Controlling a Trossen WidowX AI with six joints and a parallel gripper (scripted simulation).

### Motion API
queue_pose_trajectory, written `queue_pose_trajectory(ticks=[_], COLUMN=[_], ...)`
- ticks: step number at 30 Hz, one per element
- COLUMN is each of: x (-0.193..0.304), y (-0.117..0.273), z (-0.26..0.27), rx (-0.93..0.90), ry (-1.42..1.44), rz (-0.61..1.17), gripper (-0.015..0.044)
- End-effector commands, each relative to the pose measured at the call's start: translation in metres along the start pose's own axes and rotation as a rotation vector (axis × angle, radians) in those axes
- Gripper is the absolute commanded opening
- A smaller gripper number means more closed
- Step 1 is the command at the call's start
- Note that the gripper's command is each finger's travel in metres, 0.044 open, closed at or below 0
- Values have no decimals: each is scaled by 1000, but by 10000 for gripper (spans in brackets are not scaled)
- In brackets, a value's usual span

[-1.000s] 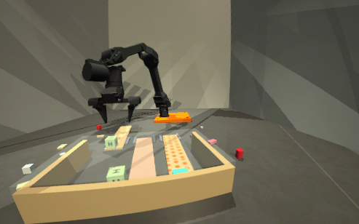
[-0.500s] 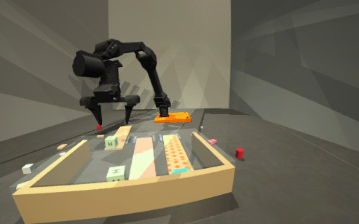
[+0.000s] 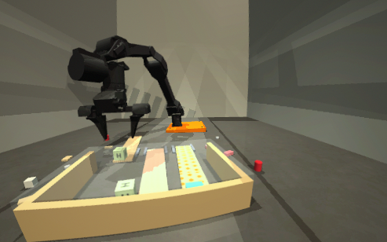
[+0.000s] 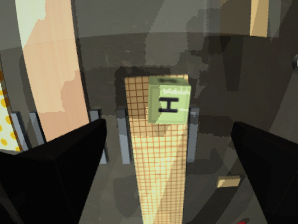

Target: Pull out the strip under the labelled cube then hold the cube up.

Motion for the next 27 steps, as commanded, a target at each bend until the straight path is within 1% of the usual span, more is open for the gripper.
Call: queue_pose_trajectory(ticks=[1,2,3,27], x=[-3,-3,-3,-3], y=[-7,-9,-10,-49], z=[-1,-1,-1,-1], rx=[3,3,4,4], ry=[-6,-6,-6,-6], rz=[7,7,7,7], gripper=[282,256,250,250])
Point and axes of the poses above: the point midway between the two fingers, 35 mm back from their tips, its own y axis back along the fingers, its own z axis across the jaws, x = y × z, the point moved 10 cm from there along y, back along the fingers, and after that the axes turned 3 degrees about -y, right-handed, at the moved point
